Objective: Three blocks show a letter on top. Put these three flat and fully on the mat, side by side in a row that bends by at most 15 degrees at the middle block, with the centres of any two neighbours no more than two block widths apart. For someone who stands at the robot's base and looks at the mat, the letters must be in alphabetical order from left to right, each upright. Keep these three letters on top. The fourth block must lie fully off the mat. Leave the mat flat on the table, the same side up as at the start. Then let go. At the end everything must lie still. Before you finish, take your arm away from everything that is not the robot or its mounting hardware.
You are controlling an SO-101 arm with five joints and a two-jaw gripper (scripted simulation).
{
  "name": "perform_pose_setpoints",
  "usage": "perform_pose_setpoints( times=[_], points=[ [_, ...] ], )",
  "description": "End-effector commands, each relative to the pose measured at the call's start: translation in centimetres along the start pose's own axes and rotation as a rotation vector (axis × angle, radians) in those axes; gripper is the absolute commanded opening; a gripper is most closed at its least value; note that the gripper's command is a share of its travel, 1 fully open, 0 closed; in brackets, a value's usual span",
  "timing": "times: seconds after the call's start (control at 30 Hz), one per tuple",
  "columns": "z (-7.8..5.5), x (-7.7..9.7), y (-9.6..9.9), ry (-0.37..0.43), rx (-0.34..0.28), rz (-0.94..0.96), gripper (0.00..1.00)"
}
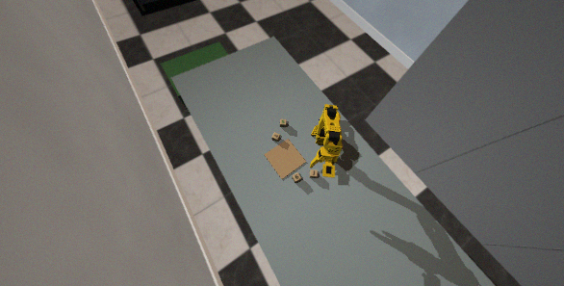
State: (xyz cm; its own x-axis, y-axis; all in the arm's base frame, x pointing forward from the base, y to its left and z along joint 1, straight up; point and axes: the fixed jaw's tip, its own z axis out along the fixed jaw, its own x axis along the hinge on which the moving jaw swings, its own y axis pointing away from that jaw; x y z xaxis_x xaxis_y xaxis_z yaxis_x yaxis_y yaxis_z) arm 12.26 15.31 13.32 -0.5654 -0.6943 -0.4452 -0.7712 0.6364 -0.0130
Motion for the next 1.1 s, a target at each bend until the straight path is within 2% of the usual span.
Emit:
perform_pose_setpoints(
  times=[0.0,0.13,0.2,0.37,0.5,0.63,1.07],
  points=[
    [0.0,-0.9,0.1,-0.019,-0.003,0.001,0.35],
    [1.9,-0.1,0.1,0.100,-0.006,0.000,0.35],
    [1.9,-0.1,0.1,0.100,-0.006,0.000,0.35],
    [4.1,1.2,0.2,0.245,-0.009,0.000,0.35],
    [5.2,2.1,0.2,0.321,-0.011,0.000,0.35],
    [5.5,2.4,0.2,0.348,-0.011,0.000,0.35],
    [5.5,2.4,0.2,0.350,-0.011,0.000,0.35]
  ],
)
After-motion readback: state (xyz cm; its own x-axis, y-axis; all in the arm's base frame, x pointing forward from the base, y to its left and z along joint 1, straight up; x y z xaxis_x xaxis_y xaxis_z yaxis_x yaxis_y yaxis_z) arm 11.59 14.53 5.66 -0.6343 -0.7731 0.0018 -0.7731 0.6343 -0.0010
